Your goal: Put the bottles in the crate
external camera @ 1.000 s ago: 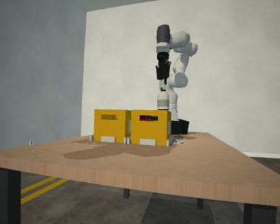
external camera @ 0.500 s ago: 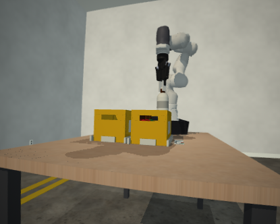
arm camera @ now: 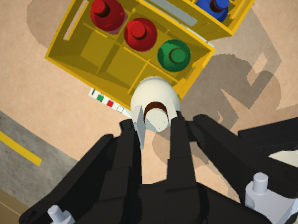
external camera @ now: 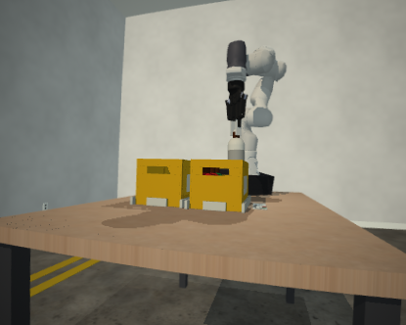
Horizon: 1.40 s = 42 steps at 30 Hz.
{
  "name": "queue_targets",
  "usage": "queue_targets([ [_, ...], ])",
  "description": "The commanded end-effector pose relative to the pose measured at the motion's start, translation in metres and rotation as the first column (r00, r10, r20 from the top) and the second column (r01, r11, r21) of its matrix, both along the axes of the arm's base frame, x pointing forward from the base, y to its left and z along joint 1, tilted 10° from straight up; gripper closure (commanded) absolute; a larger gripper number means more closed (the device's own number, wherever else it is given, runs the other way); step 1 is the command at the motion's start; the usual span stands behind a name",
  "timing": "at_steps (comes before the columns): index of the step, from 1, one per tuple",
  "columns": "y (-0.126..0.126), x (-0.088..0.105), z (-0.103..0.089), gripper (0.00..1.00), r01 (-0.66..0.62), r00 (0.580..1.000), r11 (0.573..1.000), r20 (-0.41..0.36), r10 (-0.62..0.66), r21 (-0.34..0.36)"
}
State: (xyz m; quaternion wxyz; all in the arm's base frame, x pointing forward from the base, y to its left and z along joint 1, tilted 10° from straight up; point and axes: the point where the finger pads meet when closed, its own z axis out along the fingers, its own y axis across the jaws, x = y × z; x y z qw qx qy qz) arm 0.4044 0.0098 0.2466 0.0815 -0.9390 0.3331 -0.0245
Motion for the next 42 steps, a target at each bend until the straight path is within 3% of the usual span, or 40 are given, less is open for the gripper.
queue_targets([
  [1, 0.001, 0.005, 0.001, 1.0, -0.002, 1.0, 1.0, 0.017, 0.002, -0.002],
  [42, 0.007, 0.01, -0.035, 1.0, -0.002, 1.0, 1.0, 0.017, 0.002, -0.002],
])
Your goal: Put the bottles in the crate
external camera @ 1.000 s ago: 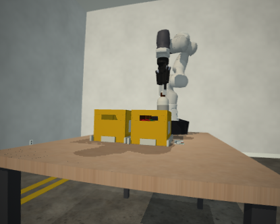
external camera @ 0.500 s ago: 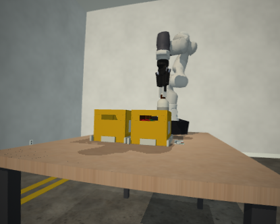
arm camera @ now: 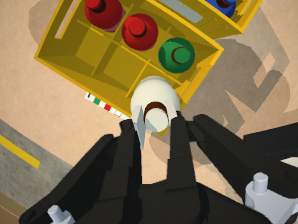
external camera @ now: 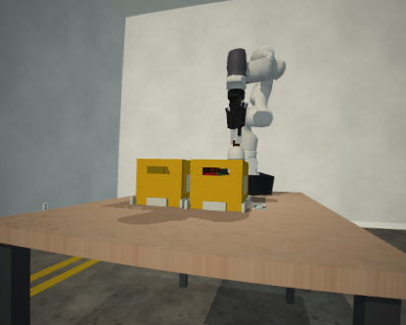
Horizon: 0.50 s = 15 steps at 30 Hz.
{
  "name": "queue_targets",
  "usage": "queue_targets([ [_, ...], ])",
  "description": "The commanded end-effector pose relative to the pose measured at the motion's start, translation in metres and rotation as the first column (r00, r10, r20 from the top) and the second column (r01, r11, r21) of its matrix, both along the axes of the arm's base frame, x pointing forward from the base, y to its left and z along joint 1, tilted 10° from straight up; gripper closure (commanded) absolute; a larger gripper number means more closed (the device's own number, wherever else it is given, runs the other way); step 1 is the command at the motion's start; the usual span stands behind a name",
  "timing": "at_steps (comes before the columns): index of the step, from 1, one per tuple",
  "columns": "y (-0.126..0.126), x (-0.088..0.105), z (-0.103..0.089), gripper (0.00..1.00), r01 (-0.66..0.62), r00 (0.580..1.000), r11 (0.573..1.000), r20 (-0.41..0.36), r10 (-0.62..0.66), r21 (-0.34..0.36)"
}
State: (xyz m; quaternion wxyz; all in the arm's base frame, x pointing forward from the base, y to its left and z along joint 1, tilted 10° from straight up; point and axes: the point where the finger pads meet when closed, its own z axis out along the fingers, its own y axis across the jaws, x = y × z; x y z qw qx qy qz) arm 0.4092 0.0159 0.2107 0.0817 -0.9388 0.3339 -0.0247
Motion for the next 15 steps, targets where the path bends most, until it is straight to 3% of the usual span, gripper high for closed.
queue_targets([
  [1, 0.001, 0.005, 0.0, 1.0, -0.004, 1.0, 1.0, 0.017, 0.004, -0.003],
  [15, 0.002, 0.007, -0.012, 1.0, -0.004, 1.0, 1.0, 0.017, 0.004, -0.003],
])
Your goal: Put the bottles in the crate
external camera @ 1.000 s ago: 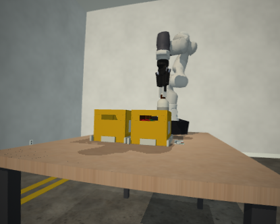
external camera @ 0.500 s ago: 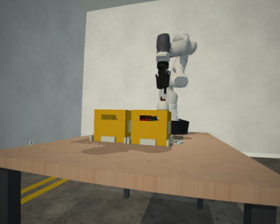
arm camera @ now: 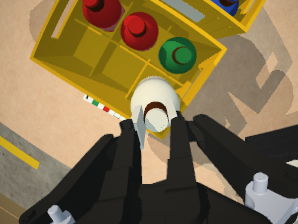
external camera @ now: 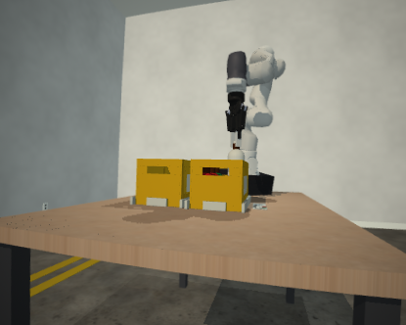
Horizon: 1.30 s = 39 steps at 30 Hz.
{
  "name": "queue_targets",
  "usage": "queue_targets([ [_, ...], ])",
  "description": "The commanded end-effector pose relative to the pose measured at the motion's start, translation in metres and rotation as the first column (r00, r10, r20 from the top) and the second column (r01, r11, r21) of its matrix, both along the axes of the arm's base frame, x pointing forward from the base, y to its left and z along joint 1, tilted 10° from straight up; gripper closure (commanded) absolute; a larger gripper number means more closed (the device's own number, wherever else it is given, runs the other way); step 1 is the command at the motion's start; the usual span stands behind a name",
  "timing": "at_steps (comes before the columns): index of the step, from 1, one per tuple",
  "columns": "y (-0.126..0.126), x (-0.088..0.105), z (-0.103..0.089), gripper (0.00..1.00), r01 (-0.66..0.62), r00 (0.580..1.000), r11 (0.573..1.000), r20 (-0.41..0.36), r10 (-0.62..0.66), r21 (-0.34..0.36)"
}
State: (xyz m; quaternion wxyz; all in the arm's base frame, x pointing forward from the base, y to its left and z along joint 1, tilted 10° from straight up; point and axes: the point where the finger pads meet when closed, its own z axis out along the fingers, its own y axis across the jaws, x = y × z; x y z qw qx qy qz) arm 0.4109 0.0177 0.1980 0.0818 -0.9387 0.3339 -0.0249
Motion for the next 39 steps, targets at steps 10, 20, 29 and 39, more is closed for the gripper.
queue_targets([
  [10, 0.002, 0.006, -0.007, 1.0, -0.004, 1.0, 1.0, 0.017, 0.004, -0.003],
  [20, 0.003, 0.007, -0.017, 1.0, -0.004, 1.0, 1.0, 0.017, 0.004, -0.003],
  [29, 0.004, 0.008, -0.024, 1.0, -0.004, 1.0, 1.0, 0.017, 0.004, -0.003],
  [39, 0.005, 0.009, -0.034, 1.0, -0.004, 1.0, 1.0, 0.017, 0.004, -0.003],
])
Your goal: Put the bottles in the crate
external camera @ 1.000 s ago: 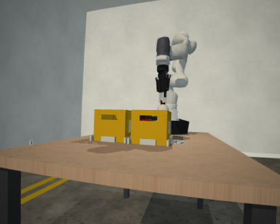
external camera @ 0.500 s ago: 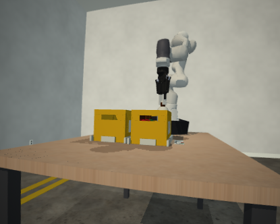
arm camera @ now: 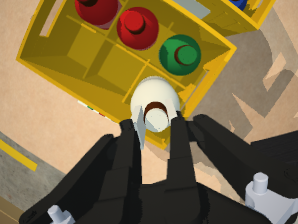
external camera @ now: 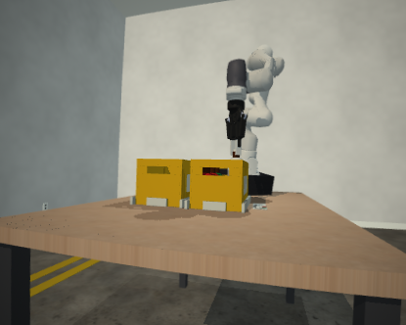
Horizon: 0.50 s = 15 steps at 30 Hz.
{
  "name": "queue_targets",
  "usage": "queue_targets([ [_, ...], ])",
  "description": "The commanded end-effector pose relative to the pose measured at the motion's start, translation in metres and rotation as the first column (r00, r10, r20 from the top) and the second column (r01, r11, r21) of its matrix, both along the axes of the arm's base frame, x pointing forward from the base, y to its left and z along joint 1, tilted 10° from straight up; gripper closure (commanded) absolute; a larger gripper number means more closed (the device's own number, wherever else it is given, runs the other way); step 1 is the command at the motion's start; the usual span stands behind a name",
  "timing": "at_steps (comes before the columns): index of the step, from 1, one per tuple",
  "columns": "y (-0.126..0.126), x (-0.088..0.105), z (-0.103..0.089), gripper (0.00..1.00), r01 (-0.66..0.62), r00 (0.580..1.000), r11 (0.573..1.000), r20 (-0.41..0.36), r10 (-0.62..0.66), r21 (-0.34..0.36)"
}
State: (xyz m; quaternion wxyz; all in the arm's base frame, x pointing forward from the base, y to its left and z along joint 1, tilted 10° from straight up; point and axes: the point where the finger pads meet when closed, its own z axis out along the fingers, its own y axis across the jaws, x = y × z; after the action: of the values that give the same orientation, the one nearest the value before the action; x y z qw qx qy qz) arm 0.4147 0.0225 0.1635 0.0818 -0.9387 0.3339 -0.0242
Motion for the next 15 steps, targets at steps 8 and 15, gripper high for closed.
queue_targets([
  [8, 0.001, 0.006, -0.005, 1.0, -0.004, 1.0, 1.0, 0.018, 0.004, -0.003],
  [15, 0.002, 0.007, -0.012, 1.0, -0.004, 1.0, 1.0, 0.018, 0.004, -0.003],
])
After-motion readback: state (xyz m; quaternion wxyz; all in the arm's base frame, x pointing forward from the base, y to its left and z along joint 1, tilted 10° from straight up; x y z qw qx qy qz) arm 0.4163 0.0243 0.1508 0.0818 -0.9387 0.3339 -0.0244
